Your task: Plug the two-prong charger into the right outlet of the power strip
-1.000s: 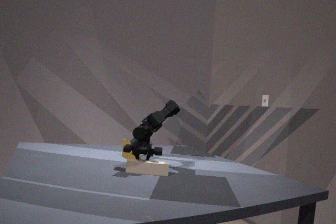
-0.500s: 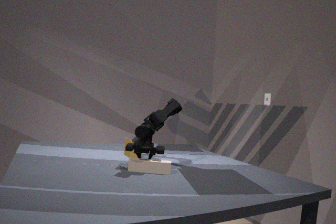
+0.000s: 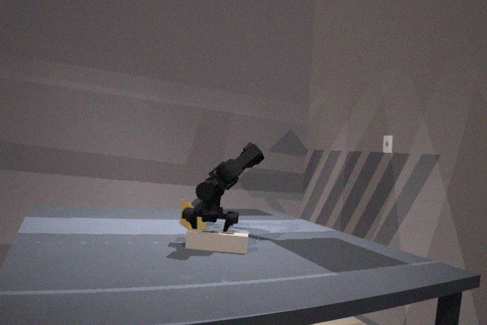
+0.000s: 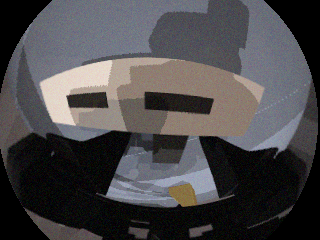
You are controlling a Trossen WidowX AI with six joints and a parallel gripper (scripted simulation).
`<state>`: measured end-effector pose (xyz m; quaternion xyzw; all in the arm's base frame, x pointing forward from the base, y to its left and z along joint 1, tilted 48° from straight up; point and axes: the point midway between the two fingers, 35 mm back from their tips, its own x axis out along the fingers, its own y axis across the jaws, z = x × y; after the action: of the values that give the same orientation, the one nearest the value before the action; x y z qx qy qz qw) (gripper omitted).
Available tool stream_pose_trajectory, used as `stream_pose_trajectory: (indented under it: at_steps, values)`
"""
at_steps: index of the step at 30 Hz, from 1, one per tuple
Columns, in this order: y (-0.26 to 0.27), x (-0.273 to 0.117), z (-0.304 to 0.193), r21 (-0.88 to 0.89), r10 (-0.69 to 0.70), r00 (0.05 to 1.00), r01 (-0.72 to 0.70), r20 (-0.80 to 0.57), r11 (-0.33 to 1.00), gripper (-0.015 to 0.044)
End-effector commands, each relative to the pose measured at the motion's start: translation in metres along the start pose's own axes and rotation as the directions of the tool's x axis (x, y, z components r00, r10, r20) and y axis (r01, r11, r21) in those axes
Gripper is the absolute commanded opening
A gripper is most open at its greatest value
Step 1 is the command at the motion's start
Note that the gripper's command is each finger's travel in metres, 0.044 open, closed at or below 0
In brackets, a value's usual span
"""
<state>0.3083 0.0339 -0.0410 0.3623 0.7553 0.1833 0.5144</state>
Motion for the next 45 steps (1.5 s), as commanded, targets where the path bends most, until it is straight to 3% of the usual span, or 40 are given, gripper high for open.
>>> stream_pose_trajectory:
  at_steps: [1, 45]
  values:
    - [0.000, 0.001, -0.002, 0.000, 0.000, 1.000, 0.000, 0.000, 1.000, 0.0440]
    - [-0.001, 0.002, -0.013, -0.013, 0.002, 1.000, -0.002, 0.018, 1.000, 0.0440]
